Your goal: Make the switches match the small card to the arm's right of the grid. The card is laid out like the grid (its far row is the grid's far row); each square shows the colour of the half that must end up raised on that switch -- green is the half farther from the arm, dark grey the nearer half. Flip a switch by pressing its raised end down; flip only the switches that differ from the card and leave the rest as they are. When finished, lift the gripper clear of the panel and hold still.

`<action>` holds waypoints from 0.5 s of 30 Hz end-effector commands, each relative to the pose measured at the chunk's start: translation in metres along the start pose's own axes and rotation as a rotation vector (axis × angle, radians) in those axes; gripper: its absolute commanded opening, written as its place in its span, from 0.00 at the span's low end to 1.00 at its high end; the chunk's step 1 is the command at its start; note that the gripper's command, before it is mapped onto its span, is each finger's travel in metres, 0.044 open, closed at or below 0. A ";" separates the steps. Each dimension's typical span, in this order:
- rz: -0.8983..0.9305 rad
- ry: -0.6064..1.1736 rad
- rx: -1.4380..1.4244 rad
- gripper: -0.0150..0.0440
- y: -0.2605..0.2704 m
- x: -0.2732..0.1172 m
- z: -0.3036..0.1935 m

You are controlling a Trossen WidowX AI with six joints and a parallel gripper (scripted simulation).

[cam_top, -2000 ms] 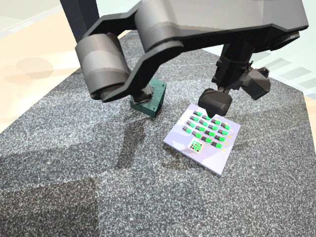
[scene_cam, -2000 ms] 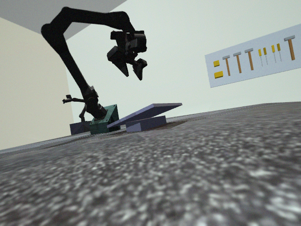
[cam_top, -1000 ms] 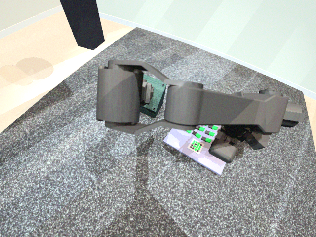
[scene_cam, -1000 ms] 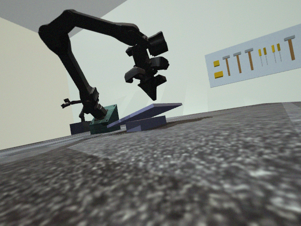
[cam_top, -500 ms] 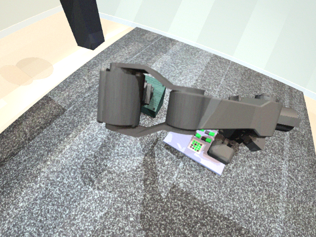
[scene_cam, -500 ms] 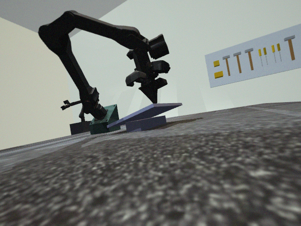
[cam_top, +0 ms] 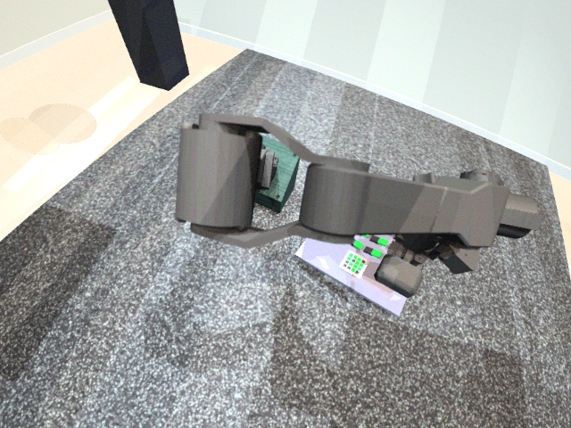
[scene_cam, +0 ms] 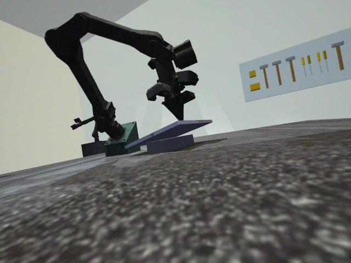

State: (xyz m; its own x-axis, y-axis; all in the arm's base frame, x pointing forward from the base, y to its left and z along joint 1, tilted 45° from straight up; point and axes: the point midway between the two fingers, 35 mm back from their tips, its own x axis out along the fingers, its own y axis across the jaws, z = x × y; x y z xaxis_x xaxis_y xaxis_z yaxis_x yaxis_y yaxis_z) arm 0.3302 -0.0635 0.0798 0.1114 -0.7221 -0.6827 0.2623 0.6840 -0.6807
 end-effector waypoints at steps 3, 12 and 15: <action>-0.004 -0.001 -0.005 0.25 0.000 0.001 0.000; -0.004 -0.001 -0.005 0.25 0.000 0.002 0.000; -0.004 -0.001 -0.005 0.25 0.000 0.003 0.000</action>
State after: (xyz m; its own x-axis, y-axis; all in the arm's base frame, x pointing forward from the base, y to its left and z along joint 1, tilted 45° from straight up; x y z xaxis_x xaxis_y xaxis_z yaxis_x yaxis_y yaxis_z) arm 0.3304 -0.0647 0.0786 0.1117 -0.7221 -0.6827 0.2617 0.6841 -0.6808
